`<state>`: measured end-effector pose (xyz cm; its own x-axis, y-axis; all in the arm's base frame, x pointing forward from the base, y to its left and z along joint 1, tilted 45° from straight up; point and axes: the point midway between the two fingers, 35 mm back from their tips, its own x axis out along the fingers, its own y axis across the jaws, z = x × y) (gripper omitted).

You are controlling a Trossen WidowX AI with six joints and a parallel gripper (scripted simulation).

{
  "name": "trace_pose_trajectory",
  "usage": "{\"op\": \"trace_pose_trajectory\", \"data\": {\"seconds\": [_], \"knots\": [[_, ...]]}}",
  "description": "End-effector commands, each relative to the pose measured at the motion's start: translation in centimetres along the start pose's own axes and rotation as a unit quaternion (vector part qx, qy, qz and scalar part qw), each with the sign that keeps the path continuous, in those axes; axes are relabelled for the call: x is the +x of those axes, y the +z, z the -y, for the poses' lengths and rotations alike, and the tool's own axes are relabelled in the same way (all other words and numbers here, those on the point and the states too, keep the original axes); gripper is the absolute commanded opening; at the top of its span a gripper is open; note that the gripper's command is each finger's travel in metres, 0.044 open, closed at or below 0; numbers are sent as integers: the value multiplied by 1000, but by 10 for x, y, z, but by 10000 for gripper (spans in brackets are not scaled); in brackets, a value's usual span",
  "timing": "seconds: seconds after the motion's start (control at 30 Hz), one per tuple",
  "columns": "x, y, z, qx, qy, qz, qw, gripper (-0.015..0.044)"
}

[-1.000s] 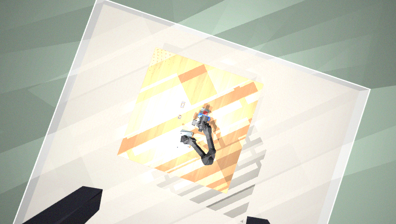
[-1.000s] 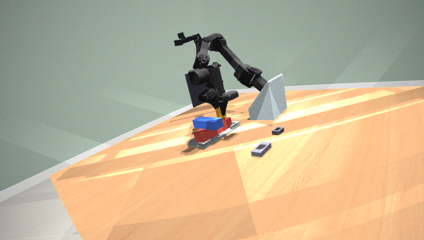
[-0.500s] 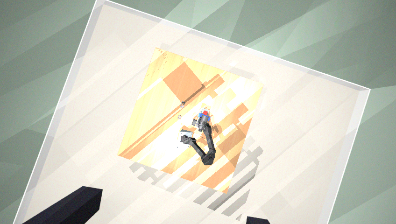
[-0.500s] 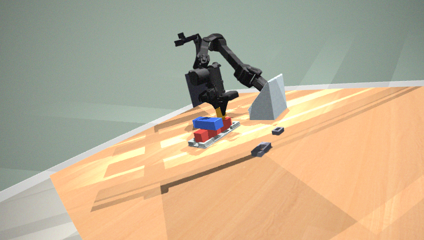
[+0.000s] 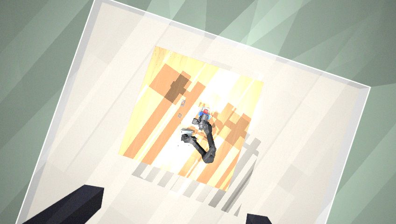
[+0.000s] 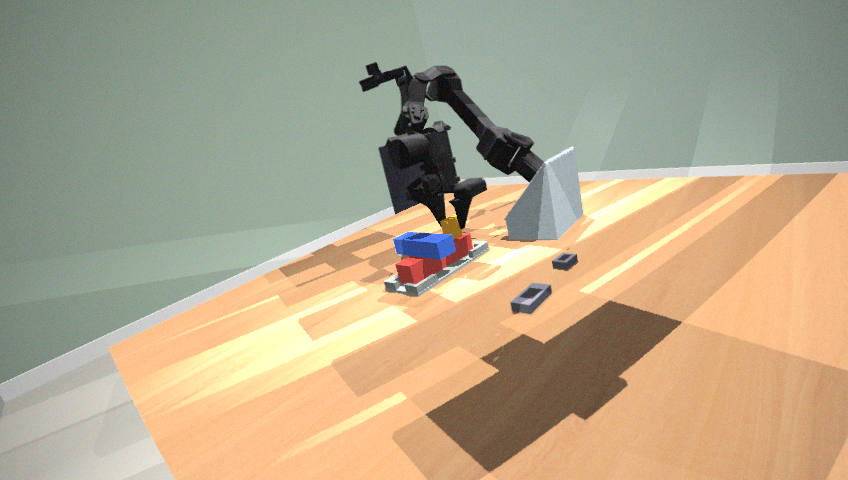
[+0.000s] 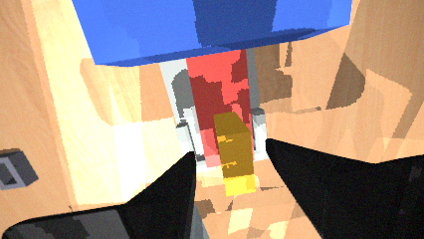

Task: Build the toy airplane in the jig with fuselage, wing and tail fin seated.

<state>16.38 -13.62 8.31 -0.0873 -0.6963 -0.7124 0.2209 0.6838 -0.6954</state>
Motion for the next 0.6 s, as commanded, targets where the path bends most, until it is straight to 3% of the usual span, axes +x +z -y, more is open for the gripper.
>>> {"op": "trace_pose_trajectory", "data": {"seconds": [0.0, 0.2, 0.57], "knots": [[-23, 5, -3, 1, 6, 4, 1000, 260], [-86, 1, -1, -1, 0, 3, 1000, 260], [-87, 3, -4, -1, -1, 3, 1000, 260]]}}
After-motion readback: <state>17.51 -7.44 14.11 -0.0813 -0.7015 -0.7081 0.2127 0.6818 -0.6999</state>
